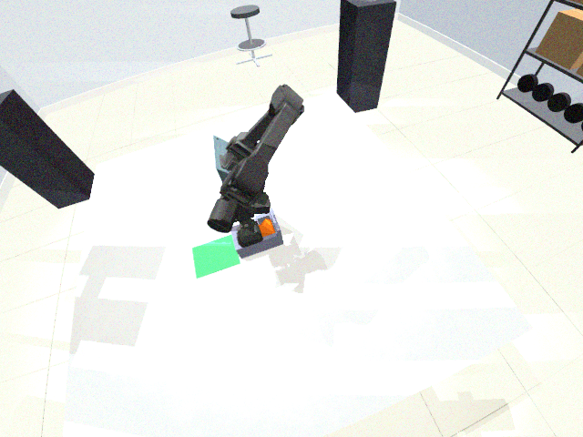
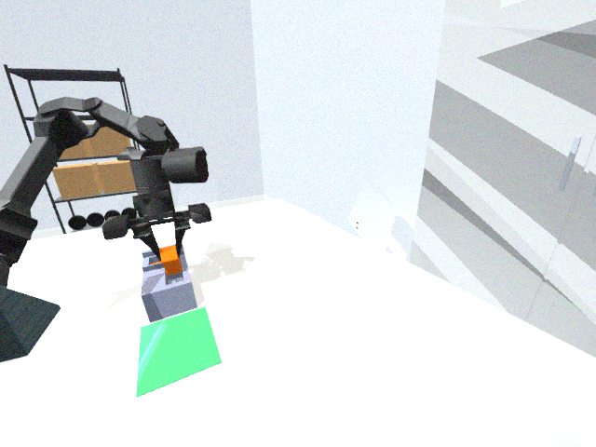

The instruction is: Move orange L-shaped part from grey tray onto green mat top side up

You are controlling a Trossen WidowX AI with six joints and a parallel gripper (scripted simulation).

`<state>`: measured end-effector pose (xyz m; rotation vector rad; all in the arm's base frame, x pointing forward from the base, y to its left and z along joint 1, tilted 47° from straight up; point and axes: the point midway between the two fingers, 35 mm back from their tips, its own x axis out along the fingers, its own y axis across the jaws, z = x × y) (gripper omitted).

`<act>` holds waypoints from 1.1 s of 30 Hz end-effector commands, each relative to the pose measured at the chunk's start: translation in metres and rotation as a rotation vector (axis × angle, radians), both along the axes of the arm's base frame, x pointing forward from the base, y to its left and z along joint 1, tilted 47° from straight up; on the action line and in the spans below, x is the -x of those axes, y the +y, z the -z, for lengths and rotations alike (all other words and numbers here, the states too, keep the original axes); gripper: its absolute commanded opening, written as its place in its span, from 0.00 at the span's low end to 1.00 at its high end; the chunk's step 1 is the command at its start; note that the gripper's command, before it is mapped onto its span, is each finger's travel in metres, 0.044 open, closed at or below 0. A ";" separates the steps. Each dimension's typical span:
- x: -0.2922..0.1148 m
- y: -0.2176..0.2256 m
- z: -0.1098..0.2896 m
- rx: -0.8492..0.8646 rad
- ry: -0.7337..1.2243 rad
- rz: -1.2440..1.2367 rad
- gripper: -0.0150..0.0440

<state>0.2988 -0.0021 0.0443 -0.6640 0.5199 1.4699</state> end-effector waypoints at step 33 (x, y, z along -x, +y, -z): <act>0.003 -0.042 -0.040 -0.003 -0.002 0.000 0.25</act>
